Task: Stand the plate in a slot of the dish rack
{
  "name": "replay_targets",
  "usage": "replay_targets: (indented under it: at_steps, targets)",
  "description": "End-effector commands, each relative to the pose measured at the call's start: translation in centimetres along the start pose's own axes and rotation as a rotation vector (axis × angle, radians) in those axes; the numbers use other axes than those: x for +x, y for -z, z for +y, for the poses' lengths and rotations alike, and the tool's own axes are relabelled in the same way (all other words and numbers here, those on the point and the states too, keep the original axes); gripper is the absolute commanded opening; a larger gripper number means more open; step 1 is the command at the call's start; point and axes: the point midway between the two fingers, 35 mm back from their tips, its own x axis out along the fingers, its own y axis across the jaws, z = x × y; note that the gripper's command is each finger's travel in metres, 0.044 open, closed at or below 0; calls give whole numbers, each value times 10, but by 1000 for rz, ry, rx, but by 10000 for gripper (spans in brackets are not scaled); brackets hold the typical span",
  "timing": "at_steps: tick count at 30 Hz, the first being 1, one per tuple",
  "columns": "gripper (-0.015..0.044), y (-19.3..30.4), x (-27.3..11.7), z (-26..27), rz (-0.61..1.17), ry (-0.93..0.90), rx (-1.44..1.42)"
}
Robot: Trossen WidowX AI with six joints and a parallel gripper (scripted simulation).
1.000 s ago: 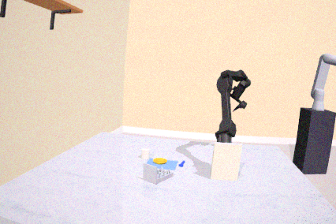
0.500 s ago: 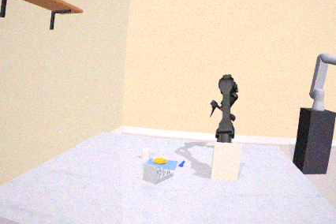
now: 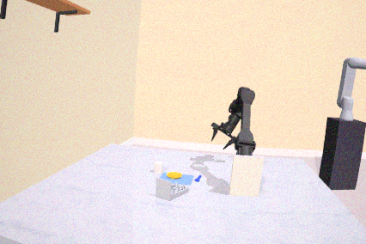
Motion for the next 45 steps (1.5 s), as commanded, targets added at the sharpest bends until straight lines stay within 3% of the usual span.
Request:
replay_targets:
  at_steps: [1, 23, 45]
  targets:
    - [400, 17, 40, 17, 98, 26, -66]
    - [400, 128, 159, 115, 390, 206, -541]
    - [400, 268, 187, 186, 373, 428, -1186]
